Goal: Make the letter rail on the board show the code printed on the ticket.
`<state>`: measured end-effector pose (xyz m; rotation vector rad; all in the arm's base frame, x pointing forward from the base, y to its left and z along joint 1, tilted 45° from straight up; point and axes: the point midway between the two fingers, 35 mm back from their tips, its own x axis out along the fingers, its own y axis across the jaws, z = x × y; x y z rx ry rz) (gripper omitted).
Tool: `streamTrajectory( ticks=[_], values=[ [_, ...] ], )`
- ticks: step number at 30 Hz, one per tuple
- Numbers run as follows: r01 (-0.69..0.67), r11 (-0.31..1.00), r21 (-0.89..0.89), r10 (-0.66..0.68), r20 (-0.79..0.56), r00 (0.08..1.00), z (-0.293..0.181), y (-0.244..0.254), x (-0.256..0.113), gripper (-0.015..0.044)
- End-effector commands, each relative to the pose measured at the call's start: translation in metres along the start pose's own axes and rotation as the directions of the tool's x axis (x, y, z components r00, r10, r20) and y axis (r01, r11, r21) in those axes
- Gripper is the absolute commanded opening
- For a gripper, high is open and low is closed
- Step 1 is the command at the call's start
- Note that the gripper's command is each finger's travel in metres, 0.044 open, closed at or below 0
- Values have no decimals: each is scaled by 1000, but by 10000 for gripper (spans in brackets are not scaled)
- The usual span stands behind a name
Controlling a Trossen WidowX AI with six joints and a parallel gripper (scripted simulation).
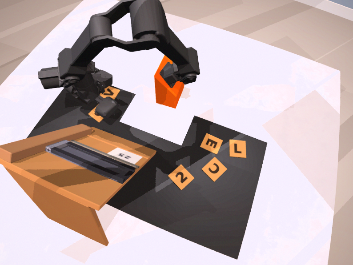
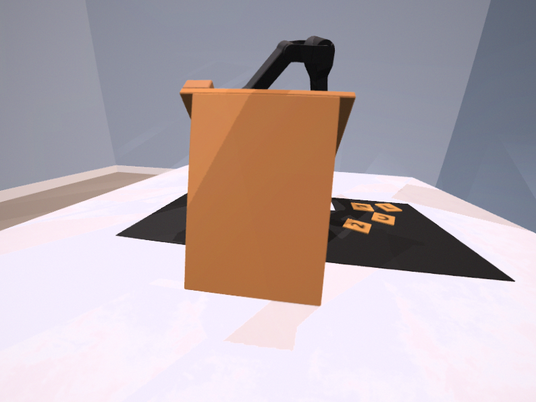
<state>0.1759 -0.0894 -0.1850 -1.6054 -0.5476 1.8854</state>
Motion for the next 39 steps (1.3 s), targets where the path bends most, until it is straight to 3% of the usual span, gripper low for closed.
streamTrajectory(
  ticks=[1, 39],
  values=[
    [6, 1000, 6, -6, 4, 1000, 1, -2, 7, 340],
    [7, 1000, 5, -7, 4, 1000, 1, -2, 18, 340]
  ],
)
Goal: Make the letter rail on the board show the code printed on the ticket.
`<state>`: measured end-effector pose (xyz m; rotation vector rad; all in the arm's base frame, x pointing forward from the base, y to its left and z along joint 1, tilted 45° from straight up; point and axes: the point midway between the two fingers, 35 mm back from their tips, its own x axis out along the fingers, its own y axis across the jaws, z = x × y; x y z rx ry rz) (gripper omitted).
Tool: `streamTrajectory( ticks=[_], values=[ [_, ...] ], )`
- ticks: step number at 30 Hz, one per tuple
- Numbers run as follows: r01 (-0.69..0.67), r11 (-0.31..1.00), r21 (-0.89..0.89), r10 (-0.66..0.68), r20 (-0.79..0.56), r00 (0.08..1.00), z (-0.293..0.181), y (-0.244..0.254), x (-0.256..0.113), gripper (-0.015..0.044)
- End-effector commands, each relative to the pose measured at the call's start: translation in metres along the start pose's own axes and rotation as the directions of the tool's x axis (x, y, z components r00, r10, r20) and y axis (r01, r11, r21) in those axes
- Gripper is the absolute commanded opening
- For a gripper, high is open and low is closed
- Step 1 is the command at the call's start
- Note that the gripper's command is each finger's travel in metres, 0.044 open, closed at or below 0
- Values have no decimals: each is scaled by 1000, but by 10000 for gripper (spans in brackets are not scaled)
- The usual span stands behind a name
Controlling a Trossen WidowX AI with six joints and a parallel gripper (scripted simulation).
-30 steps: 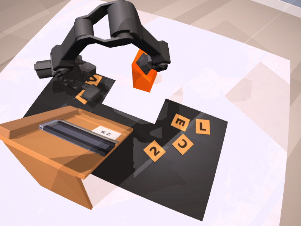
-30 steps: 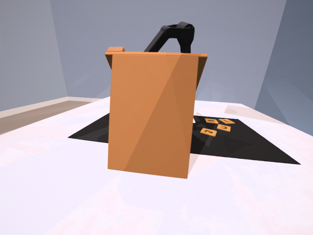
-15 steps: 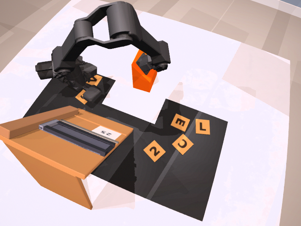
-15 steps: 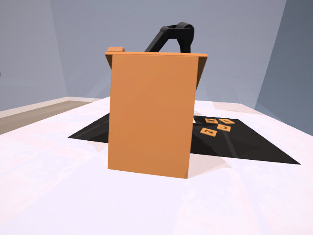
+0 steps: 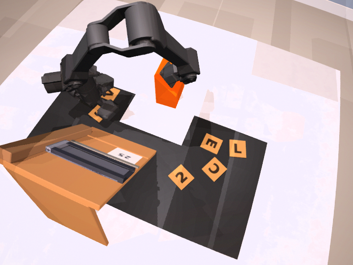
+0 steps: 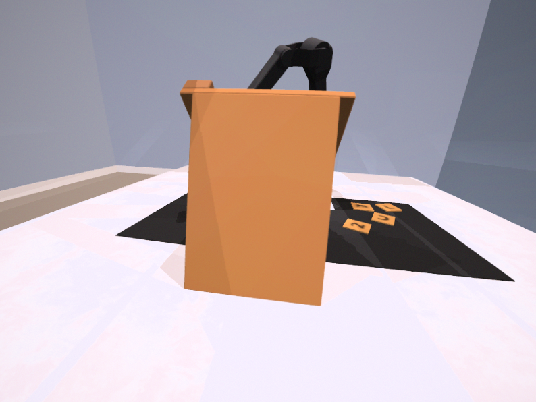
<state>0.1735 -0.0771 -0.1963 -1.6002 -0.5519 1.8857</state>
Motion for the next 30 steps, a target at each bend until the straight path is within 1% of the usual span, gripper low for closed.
streamTrajectory(
  ticks=[1, 10, 26, 30],
  values=[
    [3, 1000, 5, -3, 0, 1000, 0, -1, 1, 340],
    [3, 1000, 5, -3, 0, 1000, 0, -1, 1, 340],
    [3, 1000, 5, -3, 0, 1000, 0, 0, 1, 233],
    [2, 1000, 5, -2, 0, 1000, 0, 0, -3, 128]
  ],
)
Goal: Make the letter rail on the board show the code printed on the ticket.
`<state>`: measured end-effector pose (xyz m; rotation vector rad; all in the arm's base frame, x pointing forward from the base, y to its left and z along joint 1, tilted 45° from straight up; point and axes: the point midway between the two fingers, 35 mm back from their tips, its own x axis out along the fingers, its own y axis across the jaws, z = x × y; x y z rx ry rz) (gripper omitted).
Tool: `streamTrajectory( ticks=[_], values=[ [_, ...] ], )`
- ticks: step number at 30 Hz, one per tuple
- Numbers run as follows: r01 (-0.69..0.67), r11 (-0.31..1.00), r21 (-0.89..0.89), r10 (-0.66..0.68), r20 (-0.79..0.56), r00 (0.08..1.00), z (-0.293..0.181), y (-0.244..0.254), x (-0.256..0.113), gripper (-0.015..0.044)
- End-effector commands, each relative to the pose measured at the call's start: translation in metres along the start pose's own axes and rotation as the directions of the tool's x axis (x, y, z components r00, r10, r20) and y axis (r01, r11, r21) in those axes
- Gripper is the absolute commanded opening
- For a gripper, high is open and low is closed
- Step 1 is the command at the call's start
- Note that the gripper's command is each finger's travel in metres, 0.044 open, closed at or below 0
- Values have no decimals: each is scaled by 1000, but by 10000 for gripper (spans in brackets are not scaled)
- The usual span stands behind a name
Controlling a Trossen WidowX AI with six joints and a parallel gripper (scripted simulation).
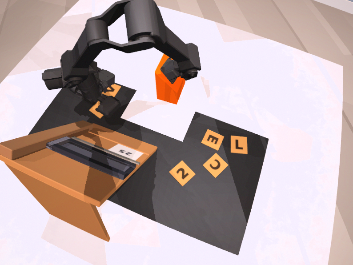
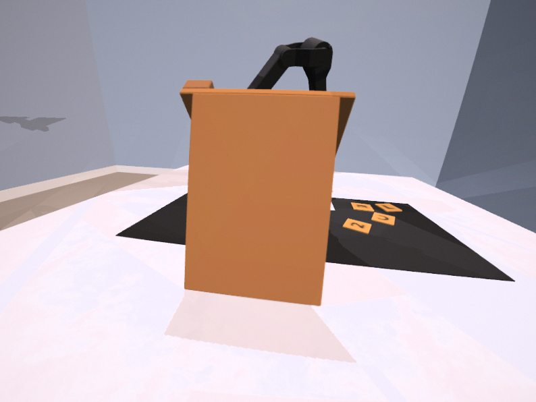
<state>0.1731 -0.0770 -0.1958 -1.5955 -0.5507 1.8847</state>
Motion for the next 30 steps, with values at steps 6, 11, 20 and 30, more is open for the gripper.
streamTrajectory(
  ticks=[6, 11, 20, 30],
  values=[
    [0, 1000, 2, 0, -1, 1000, 0, 0, -6, 0],
    [-1, 1000, 2, 1, -1, 1000, -1, -1, -10, 0],
    [-1, 1000, 2, 1, -1, 1000, -1, -1, -16, 0],
    [-1, 1000, 2, 1, -1, 1000, -1, -2, -22, 0]
  ],
)
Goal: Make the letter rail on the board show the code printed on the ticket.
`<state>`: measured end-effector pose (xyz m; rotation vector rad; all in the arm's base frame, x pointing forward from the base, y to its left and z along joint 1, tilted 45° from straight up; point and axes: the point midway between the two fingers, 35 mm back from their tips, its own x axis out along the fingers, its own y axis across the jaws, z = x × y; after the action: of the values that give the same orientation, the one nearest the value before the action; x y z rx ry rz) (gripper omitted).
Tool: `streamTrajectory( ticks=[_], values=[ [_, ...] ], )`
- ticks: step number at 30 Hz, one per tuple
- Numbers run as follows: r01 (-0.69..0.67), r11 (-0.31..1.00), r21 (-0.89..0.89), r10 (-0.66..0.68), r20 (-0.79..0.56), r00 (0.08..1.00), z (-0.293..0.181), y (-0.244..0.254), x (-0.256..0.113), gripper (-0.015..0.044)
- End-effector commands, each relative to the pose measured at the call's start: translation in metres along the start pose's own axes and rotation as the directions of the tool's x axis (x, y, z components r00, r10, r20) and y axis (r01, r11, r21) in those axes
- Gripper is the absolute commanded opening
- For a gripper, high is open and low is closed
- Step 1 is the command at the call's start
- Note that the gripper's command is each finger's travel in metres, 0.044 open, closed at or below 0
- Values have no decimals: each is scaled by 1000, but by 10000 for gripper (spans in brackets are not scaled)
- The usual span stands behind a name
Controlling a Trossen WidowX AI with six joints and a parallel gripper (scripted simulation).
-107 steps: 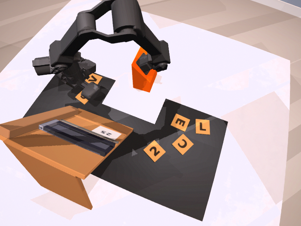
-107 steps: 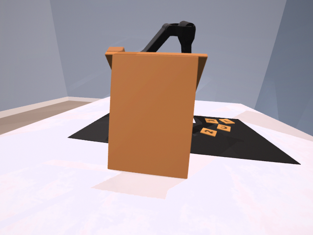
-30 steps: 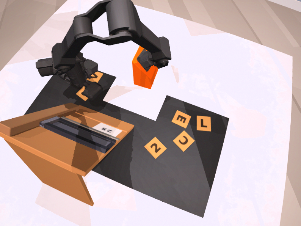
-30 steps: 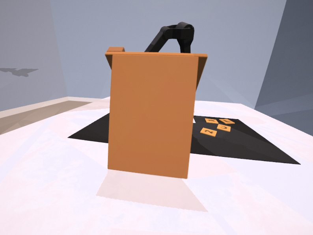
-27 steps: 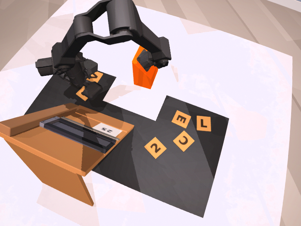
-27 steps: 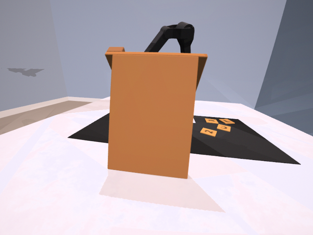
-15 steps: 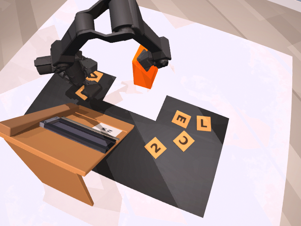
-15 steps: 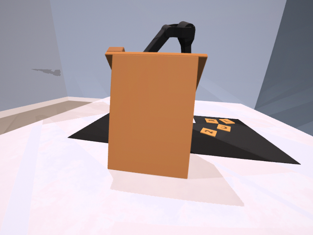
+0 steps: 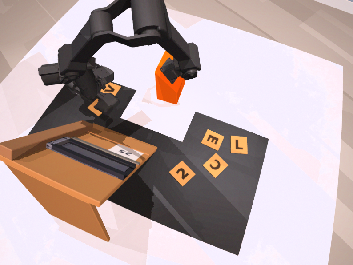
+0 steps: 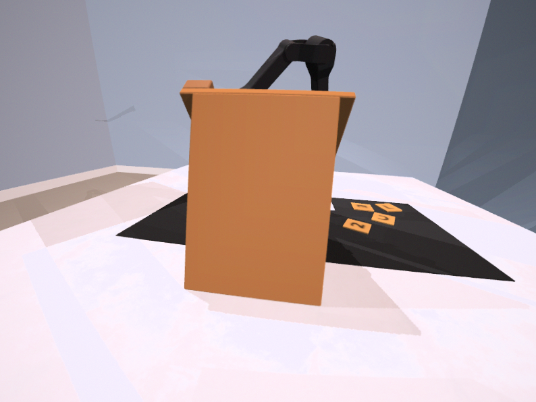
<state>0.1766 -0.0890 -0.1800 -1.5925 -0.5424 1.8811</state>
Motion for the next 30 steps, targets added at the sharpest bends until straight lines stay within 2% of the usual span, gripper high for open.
streamTrajectory(
  ticks=[1, 15, 30],
  values=[
    [-2, 1000, -5, 2, 2, 1000, 0, 0, -3, 0],
    [-8, 1000, -19, 8, -4, 1000, -2, -1, -10, 0],
    [-148, 935, -323, 127, -87, 988, -25, -9, -43, 0]
  ],
)
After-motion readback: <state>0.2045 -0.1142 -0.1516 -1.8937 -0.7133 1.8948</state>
